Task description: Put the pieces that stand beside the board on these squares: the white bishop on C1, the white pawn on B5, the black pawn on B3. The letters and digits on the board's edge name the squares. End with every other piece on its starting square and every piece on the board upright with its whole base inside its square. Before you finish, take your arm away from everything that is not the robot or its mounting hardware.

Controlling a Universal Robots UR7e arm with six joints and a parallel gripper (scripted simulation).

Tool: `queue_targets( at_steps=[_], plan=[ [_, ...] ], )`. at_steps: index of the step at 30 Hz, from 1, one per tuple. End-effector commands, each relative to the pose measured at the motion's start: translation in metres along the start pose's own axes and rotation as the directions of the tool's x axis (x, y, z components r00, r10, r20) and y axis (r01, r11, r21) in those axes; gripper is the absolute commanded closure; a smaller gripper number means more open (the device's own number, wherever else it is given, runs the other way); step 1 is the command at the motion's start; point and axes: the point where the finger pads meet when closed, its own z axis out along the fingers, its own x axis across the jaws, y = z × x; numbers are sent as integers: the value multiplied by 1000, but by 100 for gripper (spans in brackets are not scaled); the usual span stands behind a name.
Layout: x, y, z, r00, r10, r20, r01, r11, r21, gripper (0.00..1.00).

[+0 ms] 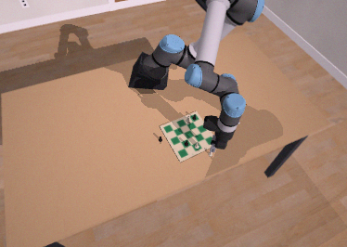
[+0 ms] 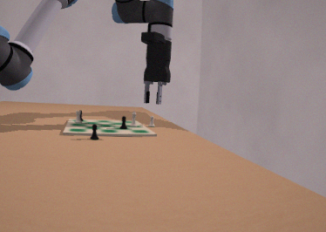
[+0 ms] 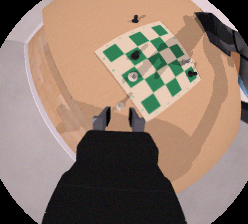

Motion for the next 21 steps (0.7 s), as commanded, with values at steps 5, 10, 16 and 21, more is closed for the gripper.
queue_targets(
  at_steps=[5,10,16,21],
  plan=[
    [0,0,11,1000,0,2,0,1000,0,32],
    [-1,0,18,1000,0,2,0,1000,0,32],
    [-1,0,24,1000,0,2,0,1000,0,32],
    [-1,0,26,1000,0,2,0,1000,0,32]
  ],
)
